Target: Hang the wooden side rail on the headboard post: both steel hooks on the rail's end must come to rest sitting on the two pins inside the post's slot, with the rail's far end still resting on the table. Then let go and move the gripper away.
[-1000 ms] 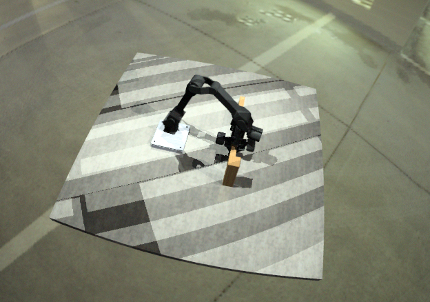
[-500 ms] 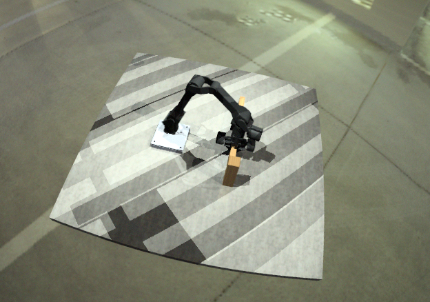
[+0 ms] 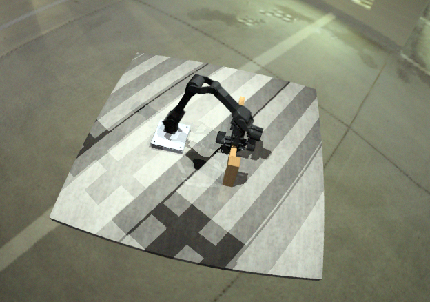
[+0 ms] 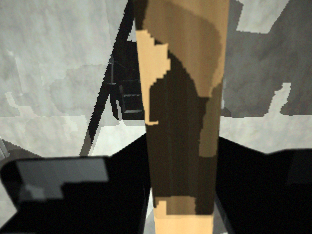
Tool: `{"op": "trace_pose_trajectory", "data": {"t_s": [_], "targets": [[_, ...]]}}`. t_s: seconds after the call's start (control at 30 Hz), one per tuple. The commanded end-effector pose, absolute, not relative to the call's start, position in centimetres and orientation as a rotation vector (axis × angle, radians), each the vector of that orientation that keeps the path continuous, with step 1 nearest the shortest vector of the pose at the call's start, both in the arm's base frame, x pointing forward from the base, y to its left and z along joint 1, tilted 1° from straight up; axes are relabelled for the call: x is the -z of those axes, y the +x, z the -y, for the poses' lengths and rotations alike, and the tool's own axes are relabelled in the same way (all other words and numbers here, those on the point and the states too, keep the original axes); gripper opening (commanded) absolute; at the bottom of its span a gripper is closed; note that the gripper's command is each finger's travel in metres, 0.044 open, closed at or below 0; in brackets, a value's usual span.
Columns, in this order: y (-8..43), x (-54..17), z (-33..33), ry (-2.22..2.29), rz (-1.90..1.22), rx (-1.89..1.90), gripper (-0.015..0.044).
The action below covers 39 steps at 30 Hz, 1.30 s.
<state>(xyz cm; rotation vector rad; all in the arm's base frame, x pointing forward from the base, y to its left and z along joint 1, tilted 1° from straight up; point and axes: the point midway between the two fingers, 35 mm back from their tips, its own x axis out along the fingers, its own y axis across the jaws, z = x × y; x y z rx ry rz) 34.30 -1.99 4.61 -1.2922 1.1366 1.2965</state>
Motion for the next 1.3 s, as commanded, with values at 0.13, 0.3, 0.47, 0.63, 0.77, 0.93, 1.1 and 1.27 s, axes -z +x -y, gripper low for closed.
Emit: {"op": "trace_pose_trajectory", "data": {"t_s": [0.13,0.3,0.47,0.63,0.77,0.93,1.1,1.27], "targets": [[34.66,-5.42,1.98,-1.299,-1.122,-1.279,0.0],[34.66,-5.5,1.98,-1.299,-1.122,-1.279,0.0],[34.66,-5.59,1.98,-1.299,-1.122,-1.279,0.0],[34.66,-5.67,1.98,-1.299,-1.122,-1.279,0.0],[34.66,-5.74,1.98,-1.299,-1.122,-1.279,0.0],[34.65,-5.82,1.99,-1.299,-1.122,-1.279,0.0],[34.65,-5.9,1.99,-1.299,-1.122,-1.279,0.0],[34.65,-5.99,1.99,-1.299,-1.122,-1.279,0.0]]}}
